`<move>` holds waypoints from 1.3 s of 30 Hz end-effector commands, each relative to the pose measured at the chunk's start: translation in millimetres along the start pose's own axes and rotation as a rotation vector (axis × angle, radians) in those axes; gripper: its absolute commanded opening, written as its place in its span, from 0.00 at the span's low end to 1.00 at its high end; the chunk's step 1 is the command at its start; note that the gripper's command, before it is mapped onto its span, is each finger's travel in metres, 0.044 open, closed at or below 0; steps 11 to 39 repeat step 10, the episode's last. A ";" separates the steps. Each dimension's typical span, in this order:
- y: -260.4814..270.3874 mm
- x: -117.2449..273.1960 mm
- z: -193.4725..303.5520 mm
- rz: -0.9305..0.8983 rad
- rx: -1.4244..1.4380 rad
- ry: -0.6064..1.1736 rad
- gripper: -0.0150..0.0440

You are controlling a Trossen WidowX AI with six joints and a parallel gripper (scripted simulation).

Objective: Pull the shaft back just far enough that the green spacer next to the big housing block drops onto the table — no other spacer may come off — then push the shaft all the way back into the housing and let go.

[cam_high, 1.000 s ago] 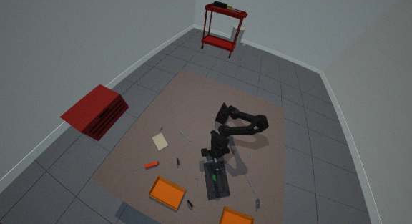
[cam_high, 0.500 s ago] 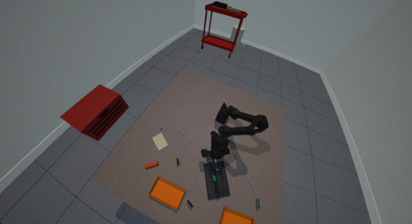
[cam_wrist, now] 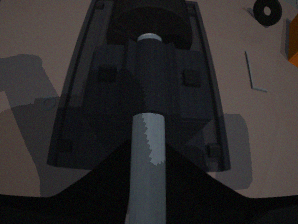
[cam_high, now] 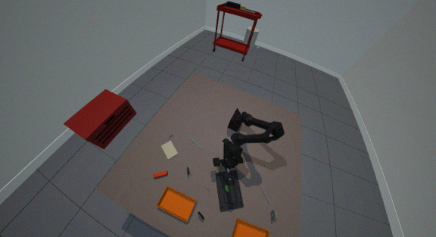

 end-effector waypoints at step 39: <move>0.0 0.0 0.0 0.000 0.000 0.000 0.79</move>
Point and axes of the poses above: the point midway between the two fingers, 35 mm back from their tips, its own x axis back along the fingers, its own y axis across the jaws, z = x × y, the point moved 1 cm from there along x, back along the fingers, and after that the axes turned 14 degrees about x, right-handed, at the moved point
